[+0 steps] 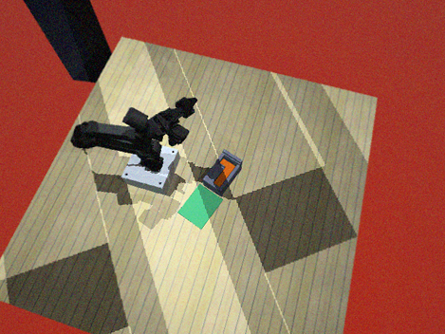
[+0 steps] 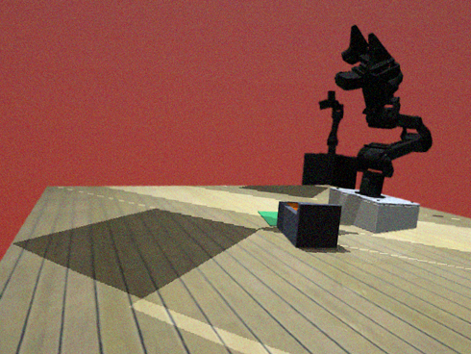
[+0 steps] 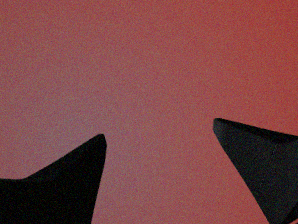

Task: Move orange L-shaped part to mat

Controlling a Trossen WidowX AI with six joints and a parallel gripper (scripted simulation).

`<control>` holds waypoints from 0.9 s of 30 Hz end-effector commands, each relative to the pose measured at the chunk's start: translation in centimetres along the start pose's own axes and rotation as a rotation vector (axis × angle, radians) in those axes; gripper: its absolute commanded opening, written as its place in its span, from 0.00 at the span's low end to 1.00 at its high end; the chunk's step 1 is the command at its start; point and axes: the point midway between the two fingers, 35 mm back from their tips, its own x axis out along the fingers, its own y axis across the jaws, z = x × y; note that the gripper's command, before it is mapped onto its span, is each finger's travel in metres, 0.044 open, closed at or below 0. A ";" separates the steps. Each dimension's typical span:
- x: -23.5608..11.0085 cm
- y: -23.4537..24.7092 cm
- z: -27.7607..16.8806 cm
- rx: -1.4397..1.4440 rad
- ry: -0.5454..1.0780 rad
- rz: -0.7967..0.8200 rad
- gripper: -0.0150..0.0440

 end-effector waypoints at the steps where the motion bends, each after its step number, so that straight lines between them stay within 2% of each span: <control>1: 0.2 -0.1 0.2 -0.008 -0.010 -0.007 0.89; 5: 1.8 -1.6 2.3 -0.104 -0.122 -0.105 0.71; 8: 3.5 -4.0 5.4 -0.246 -0.259 -0.267 0.58; 9: 3.9 -4.9 6.4 -0.295 -0.302 -0.330 0.56; 13: 4.6 -8.5 10.7 -0.483 -0.435 -0.614 0.56; 18: 3.4 -13.0 15.4 -0.687 -0.509 -1.026 0.56; 23: 0.5 -16.9 18.9 -0.832 -0.467 -1.482 0.56; 27: -2.5 -19.2 20.7 -0.885 -0.341 -1.859 0.56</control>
